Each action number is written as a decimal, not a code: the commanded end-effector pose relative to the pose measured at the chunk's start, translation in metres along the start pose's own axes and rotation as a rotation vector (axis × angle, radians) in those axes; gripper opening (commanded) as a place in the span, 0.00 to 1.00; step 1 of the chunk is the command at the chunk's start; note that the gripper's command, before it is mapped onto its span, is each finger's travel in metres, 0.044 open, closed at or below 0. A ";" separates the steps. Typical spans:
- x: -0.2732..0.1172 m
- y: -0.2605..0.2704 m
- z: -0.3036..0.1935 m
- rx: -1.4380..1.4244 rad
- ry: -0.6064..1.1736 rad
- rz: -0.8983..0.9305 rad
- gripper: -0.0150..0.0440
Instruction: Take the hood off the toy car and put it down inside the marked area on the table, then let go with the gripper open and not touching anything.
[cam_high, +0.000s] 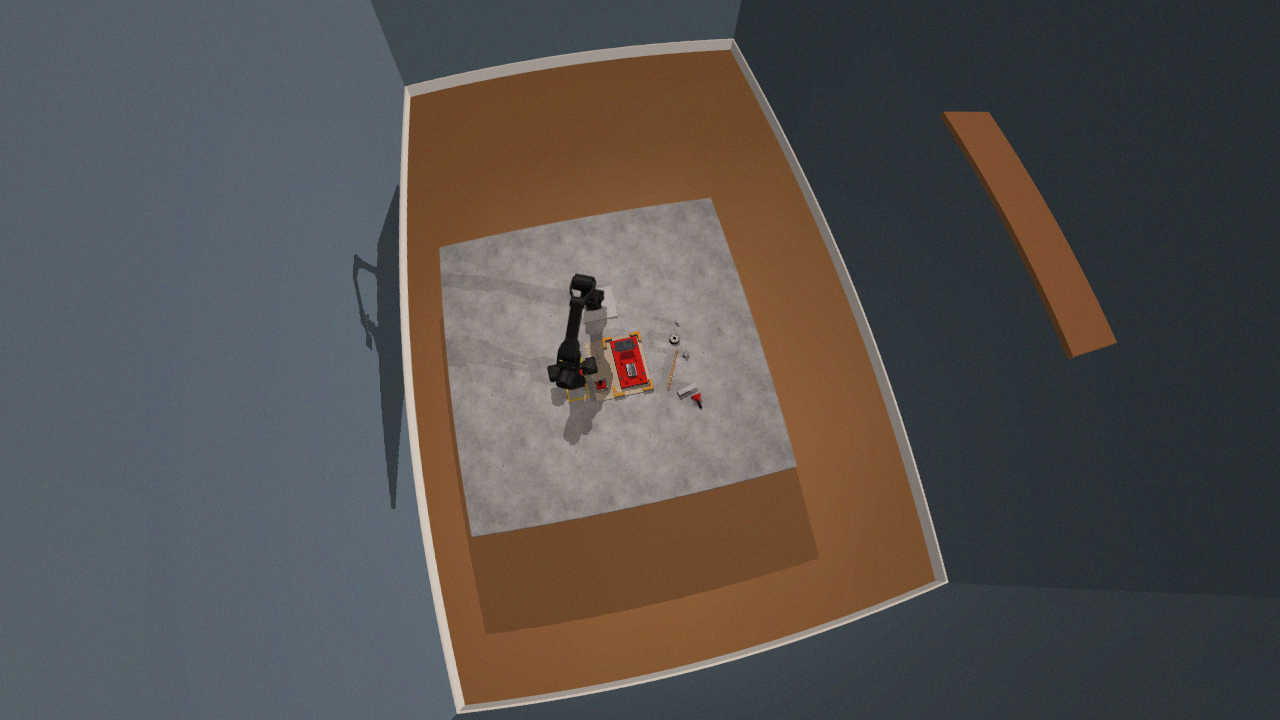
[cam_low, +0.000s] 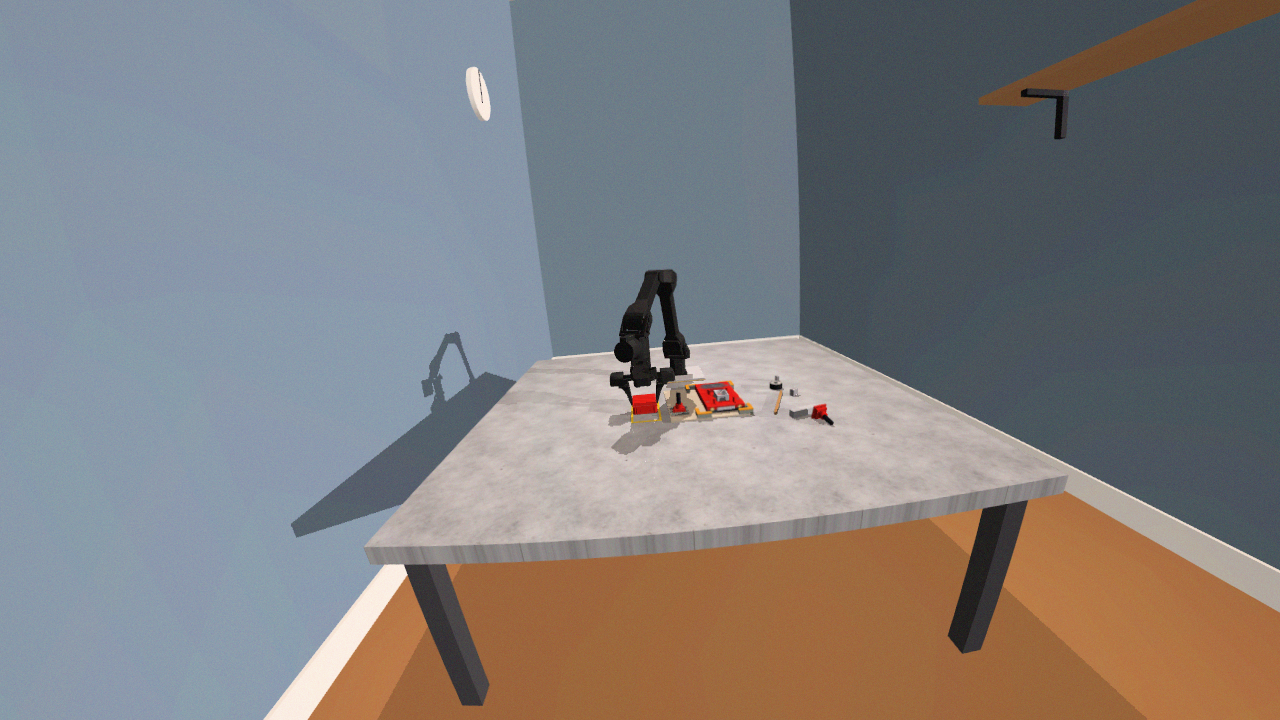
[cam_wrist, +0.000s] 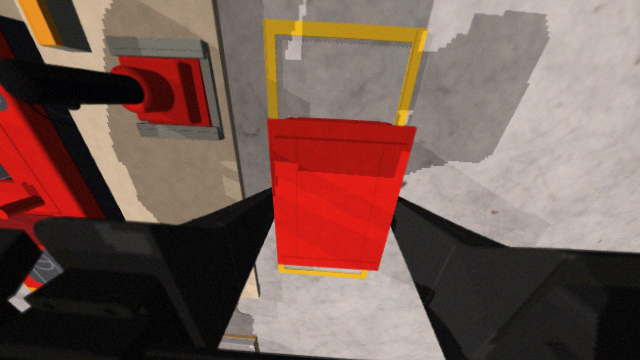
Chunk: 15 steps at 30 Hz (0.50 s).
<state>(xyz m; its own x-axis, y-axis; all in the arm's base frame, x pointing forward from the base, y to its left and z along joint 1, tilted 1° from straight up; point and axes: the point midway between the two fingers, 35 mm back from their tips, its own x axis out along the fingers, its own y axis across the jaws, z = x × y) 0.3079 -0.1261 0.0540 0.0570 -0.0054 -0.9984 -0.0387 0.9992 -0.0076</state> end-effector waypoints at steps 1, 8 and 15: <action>0.003 0.001 -0.001 -0.001 0.001 0.006 0.25; 0.002 0.000 0.000 0.000 0.000 0.000 0.39; 0.002 0.000 0.000 0.000 0.000 0.000 0.70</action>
<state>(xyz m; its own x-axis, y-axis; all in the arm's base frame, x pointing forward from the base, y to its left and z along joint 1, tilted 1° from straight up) 0.3078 -0.1260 0.0514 0.0563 -0.0051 -0.9984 -0.0388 0.9992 -0.0073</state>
